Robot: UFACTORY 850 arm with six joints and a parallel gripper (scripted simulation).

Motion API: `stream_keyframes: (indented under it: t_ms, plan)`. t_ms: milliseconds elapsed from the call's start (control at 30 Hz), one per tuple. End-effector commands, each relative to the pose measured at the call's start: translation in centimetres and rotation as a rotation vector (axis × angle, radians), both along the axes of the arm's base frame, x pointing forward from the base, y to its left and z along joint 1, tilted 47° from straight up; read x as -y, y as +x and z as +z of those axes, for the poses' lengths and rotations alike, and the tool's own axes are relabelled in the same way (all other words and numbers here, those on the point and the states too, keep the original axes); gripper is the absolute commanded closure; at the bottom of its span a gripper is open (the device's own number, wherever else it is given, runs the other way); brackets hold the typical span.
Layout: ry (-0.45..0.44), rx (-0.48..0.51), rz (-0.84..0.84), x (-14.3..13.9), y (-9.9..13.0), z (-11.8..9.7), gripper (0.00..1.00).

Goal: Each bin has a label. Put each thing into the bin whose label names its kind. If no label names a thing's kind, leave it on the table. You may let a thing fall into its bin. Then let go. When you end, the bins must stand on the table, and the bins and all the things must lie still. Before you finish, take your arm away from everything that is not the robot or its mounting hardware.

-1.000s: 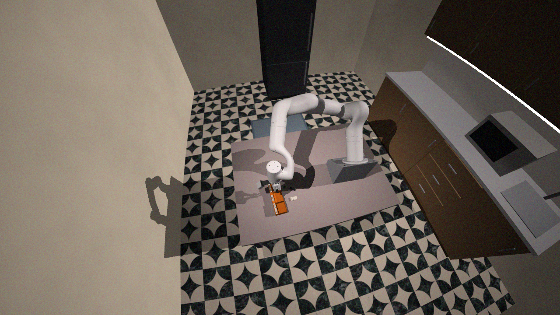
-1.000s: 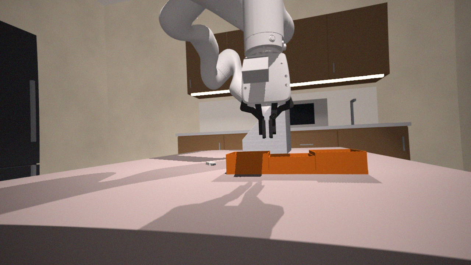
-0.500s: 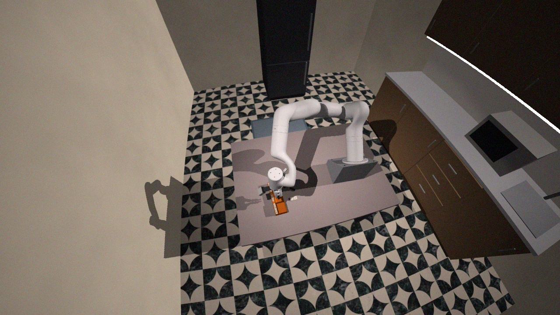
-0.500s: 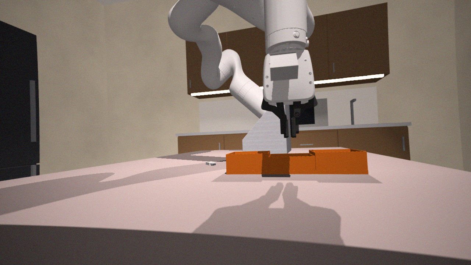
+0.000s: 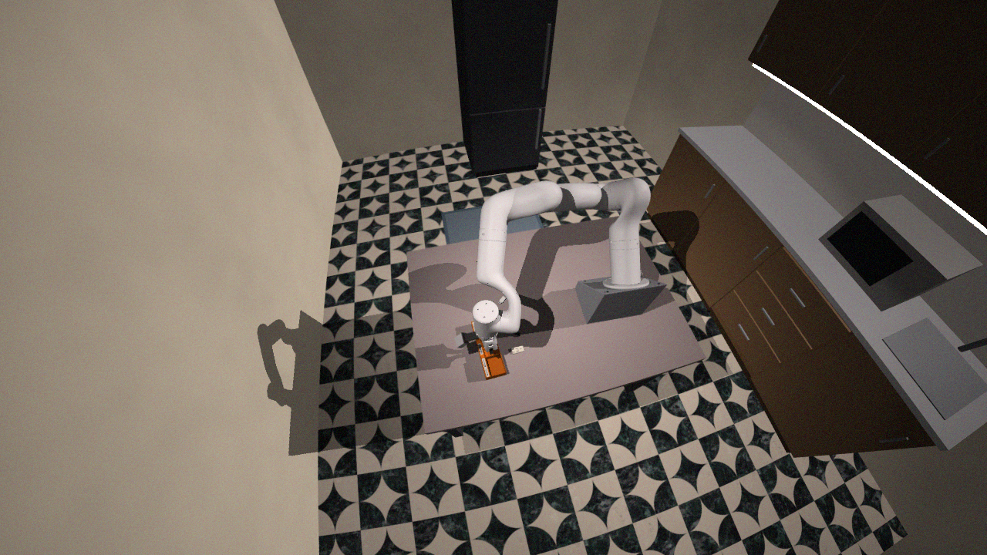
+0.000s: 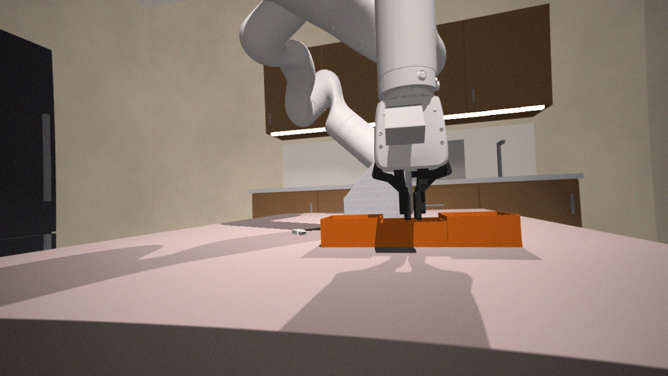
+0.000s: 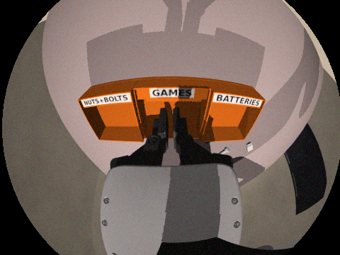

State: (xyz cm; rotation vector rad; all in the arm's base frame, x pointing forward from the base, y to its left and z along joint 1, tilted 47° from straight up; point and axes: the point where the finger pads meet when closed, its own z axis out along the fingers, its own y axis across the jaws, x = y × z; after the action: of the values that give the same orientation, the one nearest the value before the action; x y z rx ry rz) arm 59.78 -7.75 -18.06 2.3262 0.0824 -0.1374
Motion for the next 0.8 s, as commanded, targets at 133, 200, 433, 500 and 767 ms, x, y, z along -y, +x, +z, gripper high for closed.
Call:
stream_keyframes:
  t_ms: [133, 200, 433, 500, 767]
  plan:
    - [0.000, 0.002, 0.001, 1.19, 0.02, -1.14, 0.93]
    - [0.000, 0.002, 0.001, 1.19, 0.02, -1.14, 0.93]
    - [0.000, 0.002, 0.001, 1.19, 0.02, -1.14, 0.93]
    - [0.000, 0.002, 0.001, 1.19, 0.02, -1.14, 0.93]
    - [0.000, 0.002, 0.001, 1.19, 0.02, -1.14, 0.93]
